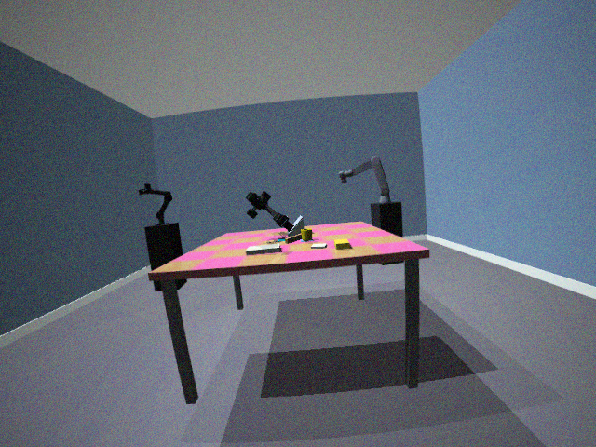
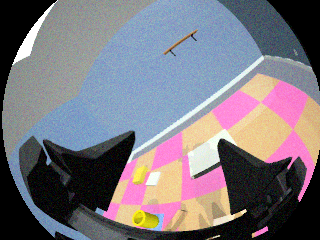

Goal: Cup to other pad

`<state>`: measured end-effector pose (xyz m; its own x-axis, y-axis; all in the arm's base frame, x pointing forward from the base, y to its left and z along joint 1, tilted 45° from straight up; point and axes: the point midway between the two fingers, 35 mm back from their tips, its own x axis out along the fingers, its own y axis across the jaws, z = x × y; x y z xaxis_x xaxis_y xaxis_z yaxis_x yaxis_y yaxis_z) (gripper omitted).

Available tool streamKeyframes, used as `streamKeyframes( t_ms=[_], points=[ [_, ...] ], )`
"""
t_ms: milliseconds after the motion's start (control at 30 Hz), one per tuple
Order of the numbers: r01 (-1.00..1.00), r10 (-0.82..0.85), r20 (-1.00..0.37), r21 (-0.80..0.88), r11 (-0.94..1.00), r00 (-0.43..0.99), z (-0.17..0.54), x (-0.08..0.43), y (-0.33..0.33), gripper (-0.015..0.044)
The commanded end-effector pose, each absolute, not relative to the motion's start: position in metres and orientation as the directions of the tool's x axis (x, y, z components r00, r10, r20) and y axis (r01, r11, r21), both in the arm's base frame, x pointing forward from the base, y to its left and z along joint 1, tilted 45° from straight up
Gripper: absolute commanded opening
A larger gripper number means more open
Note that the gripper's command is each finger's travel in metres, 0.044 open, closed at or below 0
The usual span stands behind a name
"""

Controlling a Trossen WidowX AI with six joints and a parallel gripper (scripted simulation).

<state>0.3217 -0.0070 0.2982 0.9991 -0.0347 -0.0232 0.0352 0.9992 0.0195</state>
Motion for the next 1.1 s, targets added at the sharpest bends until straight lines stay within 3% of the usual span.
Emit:
streamKeyframes(
  t_ms=[0,267,400,533,667,833,967,1067],
  points=[
    [0.036,-0.035,-0.035,0.03,0.999,0.999,0.296,0.323,-0.006,0.0374],
    [0.262,-0.06,-0.512,0.331,0.907,0.857,0.208,0.37,0.025,0.0167],
    [0.468,-0.11,-0.712,0.329,0.82,0.694,0.159,0.376,0.045,0.0167],
    [0.659,-0.198,-0.843,0.222,0.719,0.5,0.114,0.372,0.064,0.0167],
    [0.797,-0.325,-0.895,0.053,0.601,0.305,0.075,0.359,0.079,0.0167],
    [0.886,-0.524,-0.845,-0.161,0.435,0.104,0.038,0.337,0.094,0.0167],
    [0.915,-0.674,-0.739,-0.264,0.306,0.013,0.02,0.322,0.104,0.0167],
    [0.918,-0.698,-0.716,-0.274,0.286,0.003,0.019,0.318,0.105,0.0167]
  ],
)
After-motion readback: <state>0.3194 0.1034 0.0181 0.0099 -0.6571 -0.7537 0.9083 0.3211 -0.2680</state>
